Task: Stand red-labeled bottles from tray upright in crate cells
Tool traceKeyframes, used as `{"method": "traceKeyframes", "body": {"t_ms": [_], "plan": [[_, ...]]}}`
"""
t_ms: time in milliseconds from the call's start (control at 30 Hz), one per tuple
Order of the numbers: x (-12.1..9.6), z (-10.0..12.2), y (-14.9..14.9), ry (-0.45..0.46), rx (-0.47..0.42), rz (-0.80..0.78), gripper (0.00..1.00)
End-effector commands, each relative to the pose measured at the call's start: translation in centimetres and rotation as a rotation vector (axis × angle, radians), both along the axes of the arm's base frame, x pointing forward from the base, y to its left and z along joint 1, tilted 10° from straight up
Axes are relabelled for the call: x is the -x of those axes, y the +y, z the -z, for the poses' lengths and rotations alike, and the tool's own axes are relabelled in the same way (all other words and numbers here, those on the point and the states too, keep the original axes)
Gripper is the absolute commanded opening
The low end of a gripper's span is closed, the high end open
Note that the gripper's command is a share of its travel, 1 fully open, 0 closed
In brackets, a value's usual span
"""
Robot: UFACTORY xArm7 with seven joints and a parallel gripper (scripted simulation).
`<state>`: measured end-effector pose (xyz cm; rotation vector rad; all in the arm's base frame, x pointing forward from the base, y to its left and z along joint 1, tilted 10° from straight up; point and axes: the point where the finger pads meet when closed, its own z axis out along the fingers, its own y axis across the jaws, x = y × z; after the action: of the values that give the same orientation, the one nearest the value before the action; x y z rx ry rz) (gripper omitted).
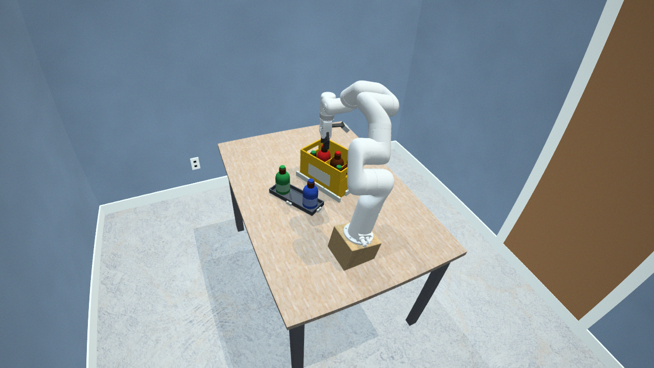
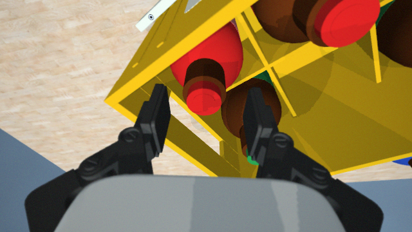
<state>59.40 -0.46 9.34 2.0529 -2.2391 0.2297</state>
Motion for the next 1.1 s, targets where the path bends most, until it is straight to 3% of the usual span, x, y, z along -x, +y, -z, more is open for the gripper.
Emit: {"method": "traceKeyframes", "body": {"t_ms": [0,467,1067], "plan": [[-0.1,-0.7,0.1,-0.004,0.0,-0.001,0.65],[0.0,-4.1,0.7,-0.004,0.0,-0.001,0.65],[0.1,-6.3,1.1,-0.004,0.0,-0.001,0.65]]}}
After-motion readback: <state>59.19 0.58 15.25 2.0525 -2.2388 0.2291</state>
